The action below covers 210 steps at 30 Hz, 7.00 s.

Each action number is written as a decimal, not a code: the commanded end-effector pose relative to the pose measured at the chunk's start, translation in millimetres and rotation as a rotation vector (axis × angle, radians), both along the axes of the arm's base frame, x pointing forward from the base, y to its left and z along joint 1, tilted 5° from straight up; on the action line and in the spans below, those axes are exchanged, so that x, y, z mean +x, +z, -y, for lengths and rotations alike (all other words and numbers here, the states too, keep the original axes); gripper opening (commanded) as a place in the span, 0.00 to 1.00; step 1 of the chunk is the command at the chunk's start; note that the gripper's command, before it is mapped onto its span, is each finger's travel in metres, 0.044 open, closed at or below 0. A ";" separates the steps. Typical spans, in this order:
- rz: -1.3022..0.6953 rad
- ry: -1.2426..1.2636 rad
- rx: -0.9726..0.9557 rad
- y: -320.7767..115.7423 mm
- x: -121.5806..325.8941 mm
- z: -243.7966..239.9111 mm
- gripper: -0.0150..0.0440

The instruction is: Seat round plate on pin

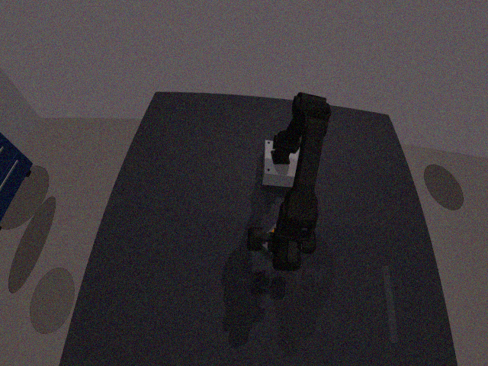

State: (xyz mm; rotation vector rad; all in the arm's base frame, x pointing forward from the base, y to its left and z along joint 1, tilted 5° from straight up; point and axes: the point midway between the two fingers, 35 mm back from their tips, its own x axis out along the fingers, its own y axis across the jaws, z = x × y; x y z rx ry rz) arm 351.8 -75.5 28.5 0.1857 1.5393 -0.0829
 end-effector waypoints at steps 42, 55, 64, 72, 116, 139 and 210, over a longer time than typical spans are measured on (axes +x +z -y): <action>-0.039 -0.002 0.005 -36.2 -35.3 6.6 0.25; -0.039 -0.002 0.005 -36.3 -40.8 7.3 0.25; -0.039 -0.002 0.005 -36.3 -43.0 7.4 0.25; -0.039 -0.002 0.005 -36.3 -44.7 7.5 0.25; -0.040 -0.002 0.005 -36.0 -60.3 4.8 0.25; -0.041 -0.002 0.005 -35.9 -66.7 2.1 0.25; -0.043 -0.002 0.010 -26.8 -92.8 -57.6 0.25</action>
